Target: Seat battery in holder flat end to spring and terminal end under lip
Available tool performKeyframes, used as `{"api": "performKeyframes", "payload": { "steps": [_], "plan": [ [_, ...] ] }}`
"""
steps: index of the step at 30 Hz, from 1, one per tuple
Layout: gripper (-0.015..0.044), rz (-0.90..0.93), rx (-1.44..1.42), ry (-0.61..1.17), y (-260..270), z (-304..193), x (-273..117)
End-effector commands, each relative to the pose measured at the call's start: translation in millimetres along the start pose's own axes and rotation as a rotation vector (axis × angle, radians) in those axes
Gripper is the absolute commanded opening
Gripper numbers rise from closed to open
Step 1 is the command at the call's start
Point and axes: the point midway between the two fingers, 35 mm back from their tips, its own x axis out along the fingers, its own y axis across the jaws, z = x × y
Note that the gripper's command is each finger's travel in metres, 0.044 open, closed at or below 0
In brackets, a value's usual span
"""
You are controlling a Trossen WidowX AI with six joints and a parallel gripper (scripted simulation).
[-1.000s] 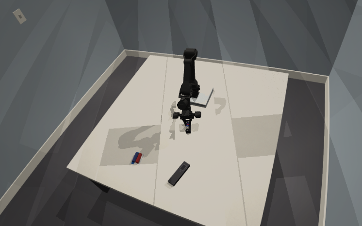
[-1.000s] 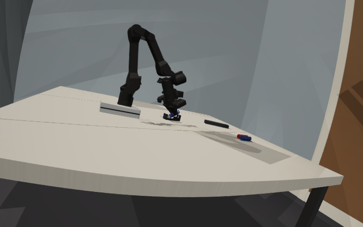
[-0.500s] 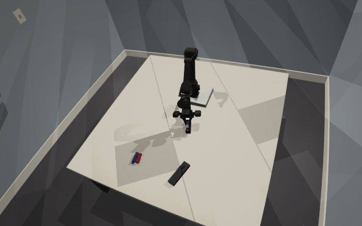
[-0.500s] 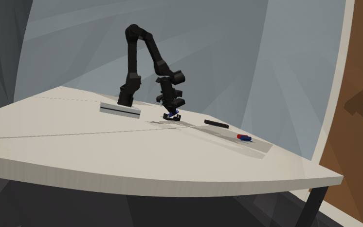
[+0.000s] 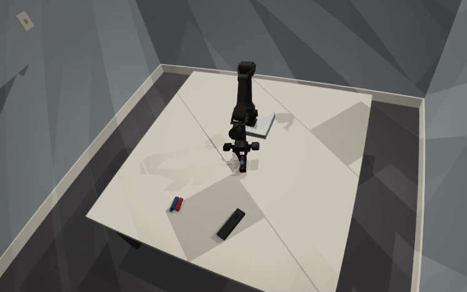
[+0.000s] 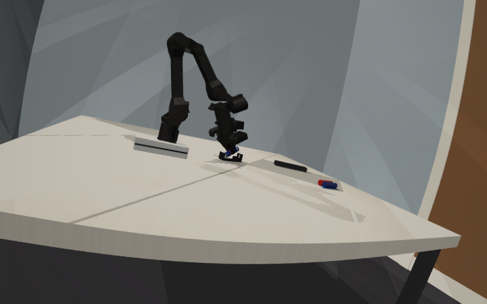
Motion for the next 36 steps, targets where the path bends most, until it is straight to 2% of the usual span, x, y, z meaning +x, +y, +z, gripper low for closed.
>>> {"api": "performKeyframes", "payload": {
  "steps": [1, 36],
  "plan": [
    [0.0069, 0.000, -0.001, 0.023, 0.4, -7.5, 1.1],
    [0.0069, 0.005, 0.003, 0.209, 0.1, -1.9, 8.9]
  ]
}}
